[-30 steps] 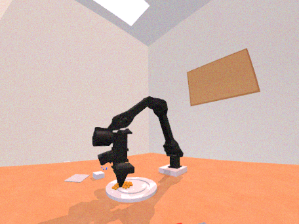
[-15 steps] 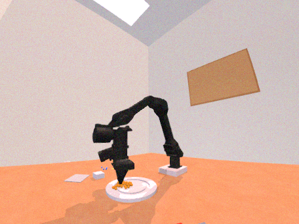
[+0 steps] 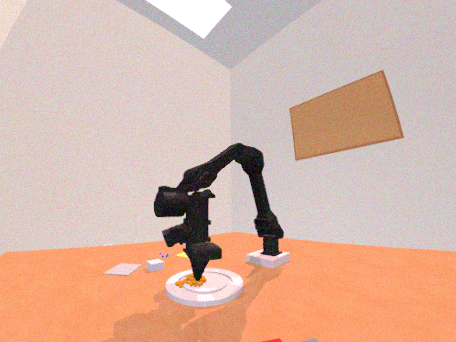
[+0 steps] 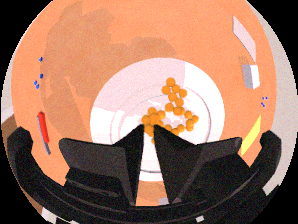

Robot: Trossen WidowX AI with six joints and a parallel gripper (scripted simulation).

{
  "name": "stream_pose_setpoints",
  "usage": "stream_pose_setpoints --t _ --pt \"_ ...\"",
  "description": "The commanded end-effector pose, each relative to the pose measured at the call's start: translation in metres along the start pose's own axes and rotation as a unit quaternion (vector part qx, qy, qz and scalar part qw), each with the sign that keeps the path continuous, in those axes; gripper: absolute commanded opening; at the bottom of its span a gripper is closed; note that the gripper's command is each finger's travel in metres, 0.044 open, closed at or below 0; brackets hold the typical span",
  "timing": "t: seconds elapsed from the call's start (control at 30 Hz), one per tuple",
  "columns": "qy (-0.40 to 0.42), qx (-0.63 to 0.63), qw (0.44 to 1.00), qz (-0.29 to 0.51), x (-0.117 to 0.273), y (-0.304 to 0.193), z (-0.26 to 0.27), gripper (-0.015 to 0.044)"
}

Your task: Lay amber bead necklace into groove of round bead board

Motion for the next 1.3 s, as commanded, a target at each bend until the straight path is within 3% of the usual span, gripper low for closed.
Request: stream_pose_setpoints --t 0.0,0.57,1.1,1.27 --pt "0.003 -0.002 1.0 -0.002 0.001 -0.007 0.008 0.0" --pt "0.003 -0.002 1.0 -0.002 -0.012 -0.007 0.008 0.0" --pt "0.002 -0.001 1.0 -0.002 -0.001 -0.006 0.008 0.042" --pt "0.002 -0.002 1.0 -0.002 0.0 -0.006 0.008 0.044"
Point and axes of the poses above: the point midway between the two fingers, 35 mm back from their tips, its own x axis back along the fingers, its own z axis across the jaws, y = z × x, the point moved 7 cm from there along x, back along the fingers, and after that the axes turned 4 degrees about -x, right-handed, at the moved point
